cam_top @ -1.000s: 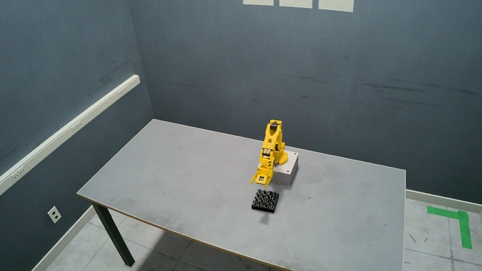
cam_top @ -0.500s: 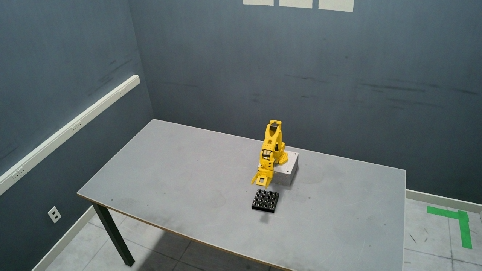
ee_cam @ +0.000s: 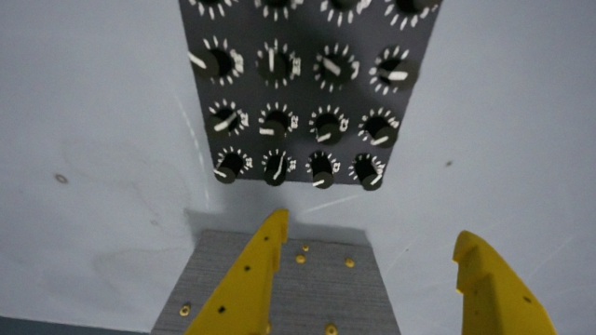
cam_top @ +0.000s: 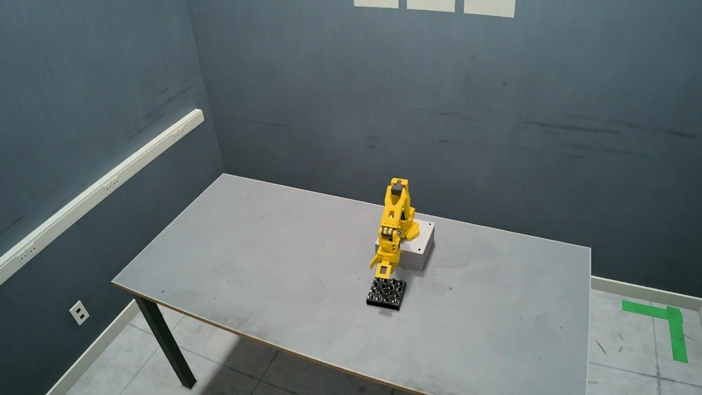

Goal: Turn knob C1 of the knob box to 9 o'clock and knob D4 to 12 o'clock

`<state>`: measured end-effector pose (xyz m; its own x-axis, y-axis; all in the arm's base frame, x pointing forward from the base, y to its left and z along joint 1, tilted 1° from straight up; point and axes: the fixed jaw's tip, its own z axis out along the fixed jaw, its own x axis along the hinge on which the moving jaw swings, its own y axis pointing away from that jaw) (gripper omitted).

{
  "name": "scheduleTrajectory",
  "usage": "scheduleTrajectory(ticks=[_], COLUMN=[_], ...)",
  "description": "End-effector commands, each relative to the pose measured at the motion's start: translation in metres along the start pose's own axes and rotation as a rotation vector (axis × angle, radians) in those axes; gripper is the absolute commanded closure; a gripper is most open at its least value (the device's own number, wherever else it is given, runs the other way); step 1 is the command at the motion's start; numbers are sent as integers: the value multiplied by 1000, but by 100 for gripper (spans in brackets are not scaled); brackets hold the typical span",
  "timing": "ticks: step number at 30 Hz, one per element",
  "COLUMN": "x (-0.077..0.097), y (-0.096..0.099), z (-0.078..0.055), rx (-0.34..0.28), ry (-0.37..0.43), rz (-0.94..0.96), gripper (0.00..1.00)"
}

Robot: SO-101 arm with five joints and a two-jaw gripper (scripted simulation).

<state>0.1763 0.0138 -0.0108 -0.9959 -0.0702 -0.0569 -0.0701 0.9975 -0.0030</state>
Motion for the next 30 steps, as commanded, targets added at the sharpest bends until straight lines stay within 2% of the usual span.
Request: scheduleTrajectory(ticks=[1, 13, 30], x=[6, 7, 3], y=[0, 0, -9], z=[4, 4, 5], rx=[-3, -1, 11], ry=[48, 52, 51], rz=[0, 52, 531], gripper=[60, 63, 87])
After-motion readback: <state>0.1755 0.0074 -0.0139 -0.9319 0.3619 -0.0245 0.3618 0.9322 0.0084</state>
